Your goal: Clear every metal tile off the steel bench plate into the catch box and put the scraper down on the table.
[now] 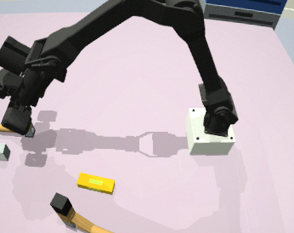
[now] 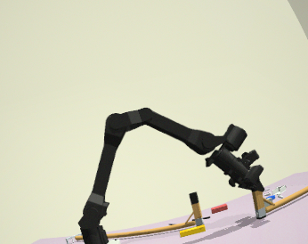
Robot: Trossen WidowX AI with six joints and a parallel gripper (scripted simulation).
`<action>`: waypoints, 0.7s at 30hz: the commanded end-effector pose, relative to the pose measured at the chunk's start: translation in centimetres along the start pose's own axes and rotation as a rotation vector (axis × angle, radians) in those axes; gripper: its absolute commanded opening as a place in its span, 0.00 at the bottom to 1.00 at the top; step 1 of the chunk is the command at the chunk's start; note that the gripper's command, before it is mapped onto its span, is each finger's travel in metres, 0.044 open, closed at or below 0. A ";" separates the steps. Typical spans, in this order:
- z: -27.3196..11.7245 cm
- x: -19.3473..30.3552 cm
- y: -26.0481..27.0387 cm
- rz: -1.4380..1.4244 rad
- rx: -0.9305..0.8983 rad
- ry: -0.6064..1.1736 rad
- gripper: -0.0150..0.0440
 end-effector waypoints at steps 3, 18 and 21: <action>0.4 -1.0 0.1 0.003 0.002 -0.013 0.25; 0.4 -0.6 0.1 0.001 0.000 -0.005 0.25; 0.4 -0.6 0.1 0.001 0.000 -0.007 0.25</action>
Point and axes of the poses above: the point midway between the two fingers, 35 mm back from their tips, its own z axis out along the fingers, its own y axis across the jaws, x = y × z, the point moved 4 cm from there along -z, back along the fingers, and after that the axes turned 6 degrees about z, right-handed, at the moved point
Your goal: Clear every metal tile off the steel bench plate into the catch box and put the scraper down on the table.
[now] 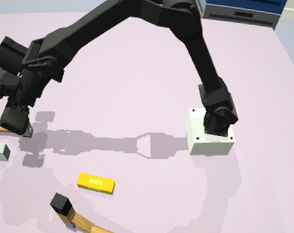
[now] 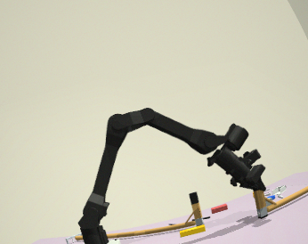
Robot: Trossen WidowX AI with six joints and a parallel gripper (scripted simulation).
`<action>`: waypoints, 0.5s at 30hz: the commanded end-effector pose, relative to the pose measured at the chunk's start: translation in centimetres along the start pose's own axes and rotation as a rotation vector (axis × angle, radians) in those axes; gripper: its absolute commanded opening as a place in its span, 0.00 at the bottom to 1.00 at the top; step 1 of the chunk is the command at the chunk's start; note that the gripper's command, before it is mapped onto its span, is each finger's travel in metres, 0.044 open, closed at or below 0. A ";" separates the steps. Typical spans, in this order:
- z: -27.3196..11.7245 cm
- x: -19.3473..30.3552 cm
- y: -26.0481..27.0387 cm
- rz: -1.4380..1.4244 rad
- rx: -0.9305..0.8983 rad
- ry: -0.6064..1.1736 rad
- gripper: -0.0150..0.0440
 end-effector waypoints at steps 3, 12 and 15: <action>-0.3 0.0 0.0 0.001 0.000 -0.007 0.25; -1.4 0.8 -0.1 0.001 0.000 -0.007 0.25; -1.8 1.0 -0.1 0.001 0.000 -0.007 0.25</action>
Point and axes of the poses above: the point midway between the two fingers, 35 mm back from their tips, its own z axis out along the fingers, its own y axis across the jaws, x = y × z, the point moved 4 cm from there along -z, back along the fingers, and after that the axes turned 6 degrees about z, right-handed, at the moved point
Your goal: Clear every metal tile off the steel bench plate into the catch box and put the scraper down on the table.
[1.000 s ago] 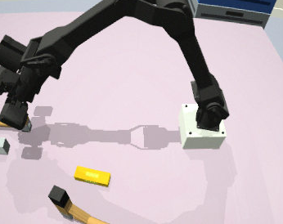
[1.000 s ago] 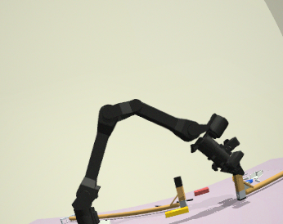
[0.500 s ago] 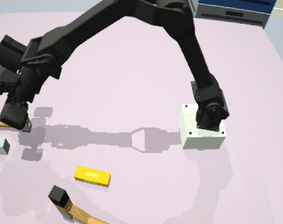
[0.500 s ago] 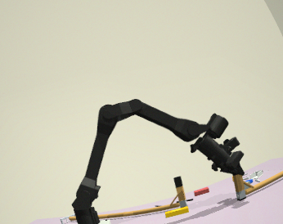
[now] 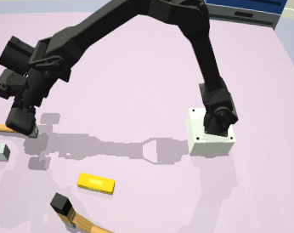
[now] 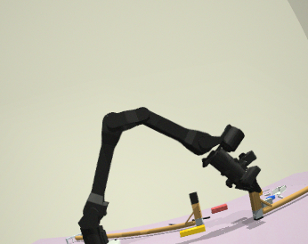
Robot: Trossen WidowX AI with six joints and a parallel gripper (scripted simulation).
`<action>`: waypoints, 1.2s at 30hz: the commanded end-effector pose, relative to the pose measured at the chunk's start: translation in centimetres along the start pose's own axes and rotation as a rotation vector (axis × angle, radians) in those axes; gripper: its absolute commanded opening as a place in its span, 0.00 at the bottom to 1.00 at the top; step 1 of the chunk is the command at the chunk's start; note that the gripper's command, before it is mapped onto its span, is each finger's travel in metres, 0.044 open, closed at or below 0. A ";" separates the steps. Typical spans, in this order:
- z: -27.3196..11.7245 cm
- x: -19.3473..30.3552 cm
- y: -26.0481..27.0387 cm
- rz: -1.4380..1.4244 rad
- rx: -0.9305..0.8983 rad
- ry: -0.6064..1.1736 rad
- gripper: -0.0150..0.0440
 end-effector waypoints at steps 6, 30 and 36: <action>-1.4 0.3 0.0 0.003 0.001 -0.016 0.25; -4.2 2.8 -0.3 0.003 0.001 -0.017 0.25; -4.8 3.5 -0.4 0.003 0.001 -0.017 0.25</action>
Point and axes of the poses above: the point midway between the two fingers, 35 mm back from their tips, its own z axis out along the fingers, its own y axis across the jaws, x = y × z, the point moved 4 cm from there along -z, back along the fingers, and after that the axes turned 6 degrees about z, right-handed, at the moved point
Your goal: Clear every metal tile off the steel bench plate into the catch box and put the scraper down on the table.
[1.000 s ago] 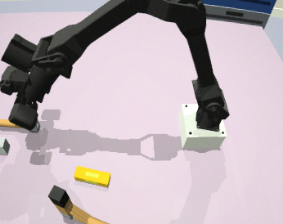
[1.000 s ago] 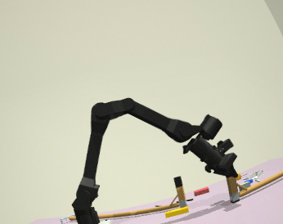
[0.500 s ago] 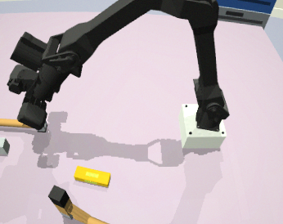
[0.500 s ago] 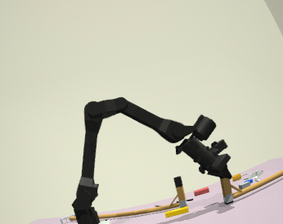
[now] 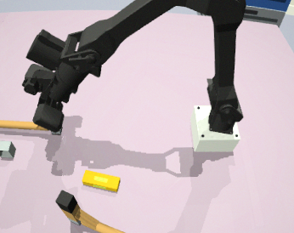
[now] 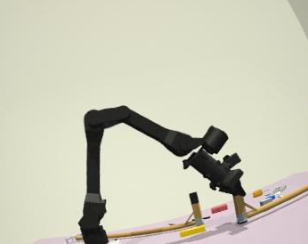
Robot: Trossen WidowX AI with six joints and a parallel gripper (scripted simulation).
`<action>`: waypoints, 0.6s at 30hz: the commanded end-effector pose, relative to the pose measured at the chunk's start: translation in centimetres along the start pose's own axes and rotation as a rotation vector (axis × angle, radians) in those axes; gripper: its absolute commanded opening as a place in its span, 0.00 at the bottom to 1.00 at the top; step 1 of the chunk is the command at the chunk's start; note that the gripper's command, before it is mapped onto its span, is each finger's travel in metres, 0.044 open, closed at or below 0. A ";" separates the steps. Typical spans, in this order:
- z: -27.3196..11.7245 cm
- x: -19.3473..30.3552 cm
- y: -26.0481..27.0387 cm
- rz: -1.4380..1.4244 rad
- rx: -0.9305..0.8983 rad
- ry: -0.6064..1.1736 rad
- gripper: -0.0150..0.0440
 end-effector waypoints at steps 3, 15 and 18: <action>-1.0 0.0 0.0 0.004 0.001 -0.026 0.25; -2.2 1.5 -0.2 0.004 0.001 -0.027 0.25; -2.5 1.9 -0.3 0.004 0.001 -0.027 0.25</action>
Point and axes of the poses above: the point midway between the two fingers, 35 mm back from their tips, its own z axis out along the fingers, its own y axis across the jaws, x = y × z, the point moved 4 cm from there along -z, back along the fingers, and after that the axes turned 6 degrees about z, right-handed, at the moved point
